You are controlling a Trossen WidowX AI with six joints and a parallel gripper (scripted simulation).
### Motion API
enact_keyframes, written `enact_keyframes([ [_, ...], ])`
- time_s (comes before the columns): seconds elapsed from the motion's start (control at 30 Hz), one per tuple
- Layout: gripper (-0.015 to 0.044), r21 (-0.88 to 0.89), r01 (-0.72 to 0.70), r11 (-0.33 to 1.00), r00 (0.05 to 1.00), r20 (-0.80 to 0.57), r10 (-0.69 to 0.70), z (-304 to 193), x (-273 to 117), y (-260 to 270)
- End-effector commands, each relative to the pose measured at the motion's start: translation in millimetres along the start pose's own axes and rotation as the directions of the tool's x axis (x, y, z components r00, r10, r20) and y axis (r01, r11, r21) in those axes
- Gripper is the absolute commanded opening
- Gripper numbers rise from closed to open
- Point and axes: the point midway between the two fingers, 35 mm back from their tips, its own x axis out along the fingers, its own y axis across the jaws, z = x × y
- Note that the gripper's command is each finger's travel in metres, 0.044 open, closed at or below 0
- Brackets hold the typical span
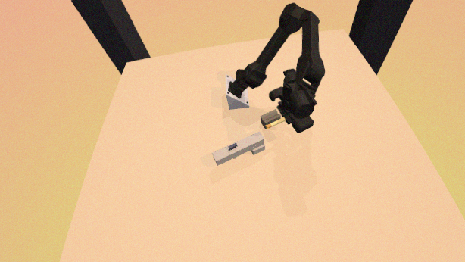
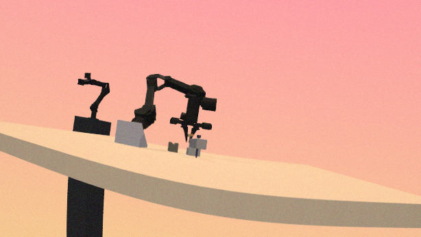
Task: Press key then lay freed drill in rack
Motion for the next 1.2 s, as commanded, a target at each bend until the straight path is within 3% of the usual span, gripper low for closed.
enact_keyframes([
  [0.0, 0.0, -0.002, 0.005, 1.0, 1.0, 0.002, -0.005, 0.4, -2.7, -1.5],
  [1.17, 0.0, -0.002, 0.004, 1.0, 1.0, 0.002, -0.004, 3.8, -7.6, 17.9],
])
